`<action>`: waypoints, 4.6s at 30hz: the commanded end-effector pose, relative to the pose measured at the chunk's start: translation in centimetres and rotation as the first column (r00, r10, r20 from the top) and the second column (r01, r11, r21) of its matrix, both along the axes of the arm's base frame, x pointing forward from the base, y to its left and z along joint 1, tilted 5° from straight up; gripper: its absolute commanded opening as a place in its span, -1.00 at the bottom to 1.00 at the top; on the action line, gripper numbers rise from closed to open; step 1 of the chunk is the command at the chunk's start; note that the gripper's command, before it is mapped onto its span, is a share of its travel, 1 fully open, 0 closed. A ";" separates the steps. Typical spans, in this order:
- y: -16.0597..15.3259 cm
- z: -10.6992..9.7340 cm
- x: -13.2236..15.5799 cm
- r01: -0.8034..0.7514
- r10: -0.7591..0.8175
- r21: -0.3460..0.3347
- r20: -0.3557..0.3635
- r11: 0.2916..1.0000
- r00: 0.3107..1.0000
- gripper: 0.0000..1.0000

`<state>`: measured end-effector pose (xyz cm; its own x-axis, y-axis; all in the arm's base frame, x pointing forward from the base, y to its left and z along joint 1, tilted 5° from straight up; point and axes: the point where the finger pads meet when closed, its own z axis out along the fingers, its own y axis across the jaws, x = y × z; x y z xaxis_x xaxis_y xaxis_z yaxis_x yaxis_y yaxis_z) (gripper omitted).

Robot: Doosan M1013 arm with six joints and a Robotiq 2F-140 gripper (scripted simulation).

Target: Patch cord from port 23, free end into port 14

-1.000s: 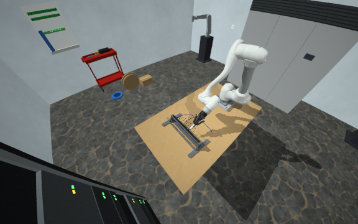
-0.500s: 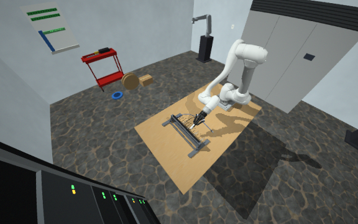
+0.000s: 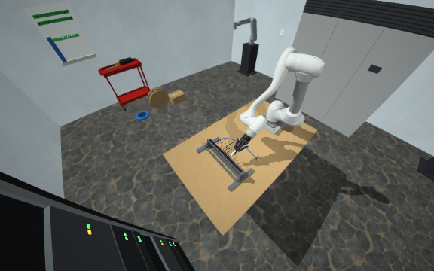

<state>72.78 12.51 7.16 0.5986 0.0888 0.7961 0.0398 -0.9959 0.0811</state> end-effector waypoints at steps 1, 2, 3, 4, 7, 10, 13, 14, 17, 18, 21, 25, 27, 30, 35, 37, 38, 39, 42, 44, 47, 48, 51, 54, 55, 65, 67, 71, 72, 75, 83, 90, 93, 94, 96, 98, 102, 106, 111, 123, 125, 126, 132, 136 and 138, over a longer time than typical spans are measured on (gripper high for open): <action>-0.1 0.1 0.3 0.003 -0.003 0.002 0.006 1.000 1.000 -1.00; -0.1 0.1 0.3 0.003 -0.003 0.002 0.006 1.000 1.000 -1.00; -0.1 0.1 0.3 0.003 -0.003 0.002 0.006 1.000 1.000 -1.00; -0.1 0.1 0.3 0.003 -0.003 0.002 0.006 1.000 1.000 -1.00; -0.1 0.2 0.2 0.003 -0.003 0.002 0.006 1.000 1.000 -1.00; -0.1 0.5 -0.2 0.003 -0.003 0.002 0.006 1.000 1.000 -1.00; -0.1 1.2 -1.2 0.003 -0.003 0.002 0.006 1.000 1.000 -1.00; -0.1 1.6 -1.7 0.003 -0.003 0.002 0.006 1.000 1.000 -1.00; -0.1 3.0 -3.5 0.003 -0.003 0.001 0.006 1.000 1.000 -1.00; 0.0 3.5 -4.2 0.003 -0.003 0.001 0.006 1.000 1.000 -1.00; 0.0 5.0 -6.3 0.003 -0.003 0.002 0.006 1.000 1.000 -1.00; 0.0 6.0 -7.7 0.003 -0.003 0.001 0.006 1.000 1.000 -1.00; 0.1 6.9 -8.9 0.003 -0.003 0.001 0.006 1.000 1.000 -1.00; 0.1 7.8 -10.2 0.003 -0.003 0.001 0.006 1.000 1.000 -1.00; 0.1 8.4 -11.0 0.003 -0.003 0.001 0.006 1.000 1.000 -1.00; 0.1 8.5 -11.0 0.003 -0.003 0.002 0.006 1.000 1.000 -1.00; 0.1 8.5 -11.0 0.003 -0.003 0.002 0.006 1.000 1.000 -1.00; 0.1 8.5 -11.0 0.003 -0.003 0.002 0.006 1.000 1.000 -1.00; 0.0 8.5 -11.0 0.003 -0.003 0.002 0.006 1.000 1.000 -1.00; -0.2 8.5 -11.0 0.003 -0.003 0.002 0.006 1.000 1.000 -1.00; -1.0 8.6 -10.9 0.003 -0.003 0.002 0.006 1.000 1.000 -1.00; -1.4 8.6 -10.9 0.003 -0.003 0.002 0.006 1.000 1.000 -1.00; -2.8 8.7 -10.9 0.003 -0.003 0.002 0.006 1.000 1.000 -1.00; -4.3 8.8 -10.8 0.003 -0.003 0.002 0.006 1.000 1.000 -1.00; -4.8 8.9 -10.8 0.003 -0.003 0.002 0.006 1.000 1.000 -1.00; -8.3 9.1 -10.7 0.003 -0.003 0.002 0.006 1.000 1.000 -1.00; -8.9 9.2 -10.7 0.003 -0.003 0.002 0.006 1.000 1.000 -1.00; -9.6 9.2 -10.6 0.003 -0.003 0.002 0.007 1.000 1.000 -1.00; -9.7 9.3 -10.6 0.003 -0.003 0.002 0.007 1.000 1.000 -1.00; -9.8 9.3 -10.6 0.003 -0.003 0.002 0.006 1.000 1.000 -1.00; -9.9 9.1 -10.4 0.003 -0.003 0.001 0.006 1.000 1.000 -1.00; -9.9 7.2 -7.9 0.003 -0.003 0.002 0.006 1.000 1.000 -1.00; -9.9 6.8 -7.3 0.003 -0.003 0.002 0.006 1.000 1.000 -1.00; -9.9 6.3 -6.6 0.003 -0.003 0.002 0.006 1.000 1.000 -1.00; -10.0 5.3 -5.3 0.003 -0.003 0.002 0.006 1.000 1.000 -1.00; -10.0 4.3 -3.9 0.003 -0.003 0.002 0.006 1.000 1.000 -1.00; -10.1 2.4 -1.4 0.003 -0.003 0.002 0.006 1.000 1.000 -1.00; -10.1 1.3 0.2 0.003 -0.003 0.002 0.006 1.000 1.000 -1.00; -10.1 1.0 0.6 0.003 -0.003 0.002 0.006 1.000 1.000 -1.00; -10.1 0.9 0.6 0.003 -0.003 0.002 0.006 1.000 1.000 -1.00; -10.1 0.9 0.6 0.003 -0.003 0.002 0.006 1.000 1.000 -1.00; -10.1 0.9 0.6 0.003 -0.003 0.002 0.006 1.000 1.000 -1.00; -10.1 0.9 0.6 0.003 -0.003 0.002 0.006 1.000 1.000 -1.00; -10.1 0.9 0.6 0.003 -0.003 0.002 0.006 1.000 1.000 -1.00; -10.1 0.9 0.6 0.003 -0.003 0.002 0.006 1.000 1.000 -1.00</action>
